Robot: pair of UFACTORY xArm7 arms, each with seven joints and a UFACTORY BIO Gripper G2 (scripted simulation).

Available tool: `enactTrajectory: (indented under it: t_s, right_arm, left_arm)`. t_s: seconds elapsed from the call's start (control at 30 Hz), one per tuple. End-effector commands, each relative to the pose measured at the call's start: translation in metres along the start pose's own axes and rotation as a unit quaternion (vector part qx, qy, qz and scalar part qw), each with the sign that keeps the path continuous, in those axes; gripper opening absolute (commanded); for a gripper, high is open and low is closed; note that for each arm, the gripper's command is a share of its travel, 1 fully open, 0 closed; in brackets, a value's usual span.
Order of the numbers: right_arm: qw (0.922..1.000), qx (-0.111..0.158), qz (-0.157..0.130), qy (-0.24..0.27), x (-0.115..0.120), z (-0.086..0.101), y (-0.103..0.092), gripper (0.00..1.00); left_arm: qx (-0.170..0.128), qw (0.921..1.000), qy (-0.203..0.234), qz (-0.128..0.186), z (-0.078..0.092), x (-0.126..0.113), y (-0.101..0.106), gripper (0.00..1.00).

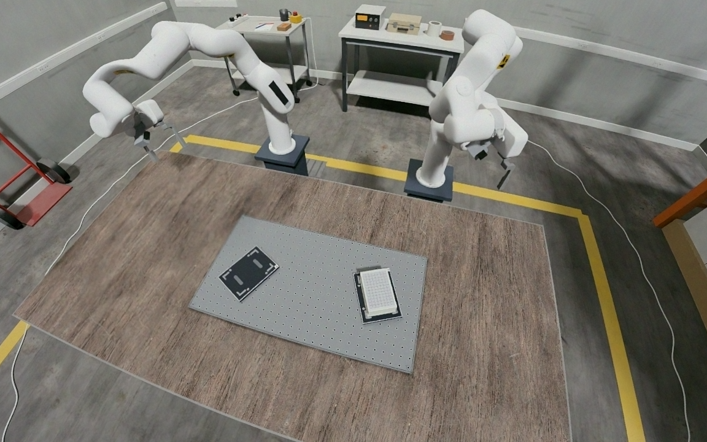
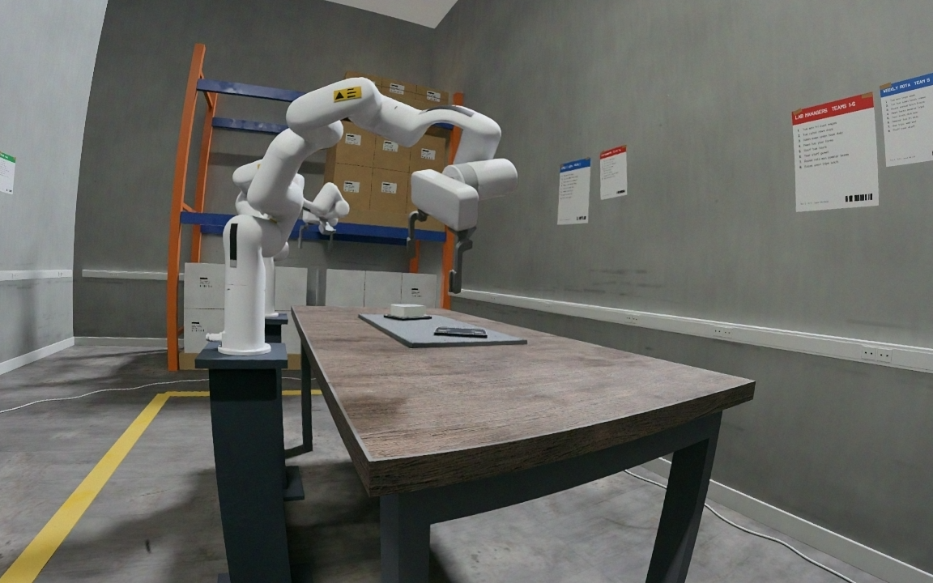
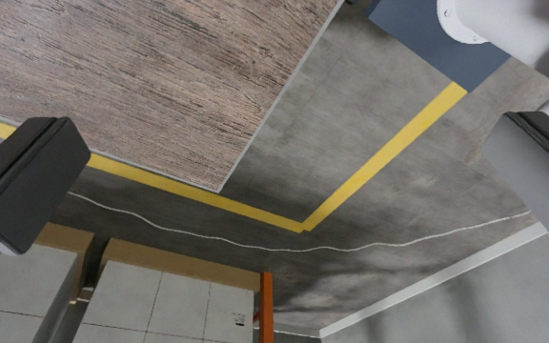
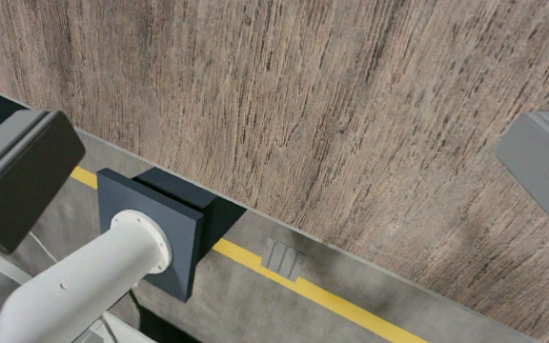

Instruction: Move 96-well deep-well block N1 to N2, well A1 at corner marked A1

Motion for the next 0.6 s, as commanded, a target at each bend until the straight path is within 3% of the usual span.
enactTrajectory:
  t_s: [0.0,0.53,0.57]
  right_arm:
    - [1.0000,-0.001,0.001,0.001,0.0001,0.0015,-0.0010,1.00]
    - [1.0000,-0.001,0.001,0.001,0.0001,0.0015,-0.0010,1.00]
    - [1.0000,-0.001,0.001,0.001,0.0001,0.0015,-0.0010,0.37]
  left_arm:
    - [0.000,1.0000,-0.002,0.000,0.0009,0.0003,0.0002,1.00]
    - [0.000,1.0000,-0.002,0.000,0.0009,0.0003,0.0002,1.00]
    - [0.000,1.0000,-0.002,0.000,0.0009,0.0003,0.0002,1.00]
Point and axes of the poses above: on each arm, the point midway between the two finger pads, its own z axis back along the fingers, its own x axis across the jaws, y = z × x, the point moved 2 cm from there along z, back along the fingers, and after that the axes turned 1 degree about z, right-handed, at the moved point
